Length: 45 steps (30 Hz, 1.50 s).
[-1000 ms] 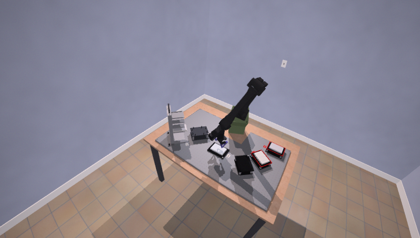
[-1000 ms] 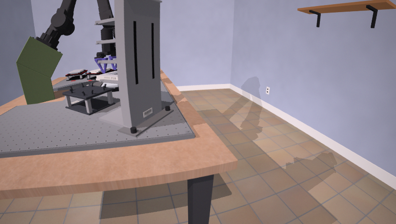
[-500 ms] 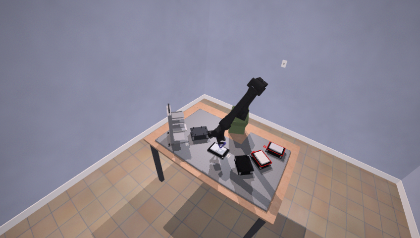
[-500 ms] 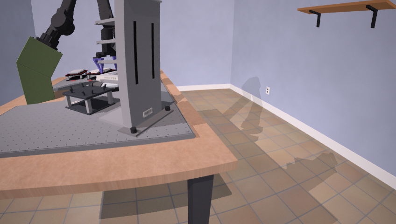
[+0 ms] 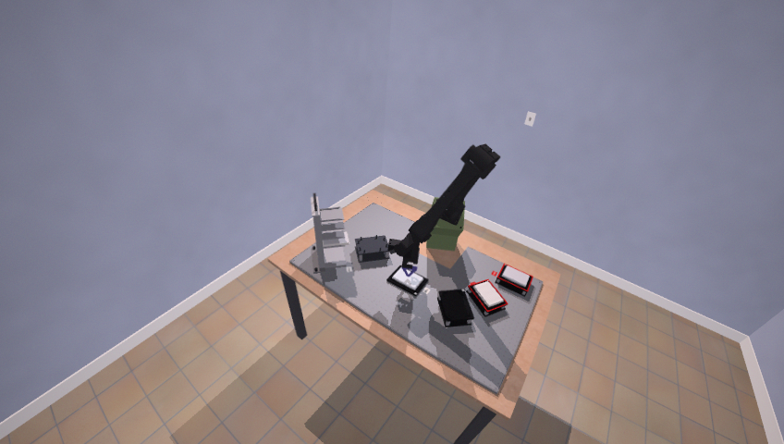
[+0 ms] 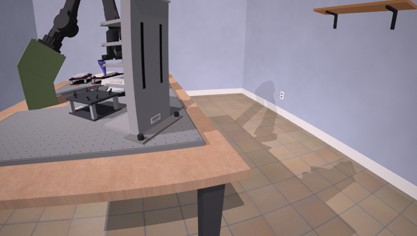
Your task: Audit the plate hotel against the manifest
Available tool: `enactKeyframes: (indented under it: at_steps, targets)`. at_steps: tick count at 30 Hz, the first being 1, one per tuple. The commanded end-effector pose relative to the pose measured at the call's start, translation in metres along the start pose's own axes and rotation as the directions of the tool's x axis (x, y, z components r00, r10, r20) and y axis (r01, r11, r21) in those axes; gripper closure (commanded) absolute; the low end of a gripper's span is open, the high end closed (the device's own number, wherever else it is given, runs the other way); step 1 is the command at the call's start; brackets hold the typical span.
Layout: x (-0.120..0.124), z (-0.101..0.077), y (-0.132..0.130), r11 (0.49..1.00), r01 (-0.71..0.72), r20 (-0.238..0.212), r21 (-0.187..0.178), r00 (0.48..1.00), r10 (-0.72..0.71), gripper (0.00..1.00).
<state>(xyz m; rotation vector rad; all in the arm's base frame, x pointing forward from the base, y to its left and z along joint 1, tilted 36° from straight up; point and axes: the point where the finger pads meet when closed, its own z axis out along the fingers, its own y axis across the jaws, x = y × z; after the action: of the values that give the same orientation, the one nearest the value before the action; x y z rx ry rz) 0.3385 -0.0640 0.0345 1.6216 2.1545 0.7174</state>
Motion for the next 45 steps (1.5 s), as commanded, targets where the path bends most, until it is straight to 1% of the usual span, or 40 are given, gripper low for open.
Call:
enactKeyframes:
  at_steps: [1,6,12,14,15,16,25,29,32,45]
  targets:
    - [-0.003,0.0,0.002,0.992,-0.129,0.002,-0.001,0.992,0.129,0.0]
    - [-0.003,0.0,0.001,0.966,-0.26,0.002,-0.001,0.966,0.26,0.0]
    - [-0.003,0.0,0.001,0.912,-0.411,0.002,-0.001,0.912,0.411,0.0]
    - [-0.003,0.0,0.001,0.912,-0.411,0.002,-0.001,0.912,0.411,0.0]
    - [-0.003,0.0,0.001,0.902,-0.431,0.002,-0.001,0.902,0.431,0.0]
    - [-0.002,0.003,0.004,0.906,-0.422,-0.001,-0.007,0.907,0.422,0.0]
    - [0.0,0.016,0.003,0.908,-0.418,-0.001,-0.003,0.908,0.418,0.0]
    - [0.0,0.021,0.004,0.908,-0.418,-0.001,-0.005,0.909,0.418,0.0]
    - [-0.002,0.022,0.004,0.906,-0.422,0.002,-0.007,0.907,0.422,0.0]
    - [-0.002,0.04,0.008,0.909,-0.416,-0.001,-0.011,0.909,0.416,0.0]
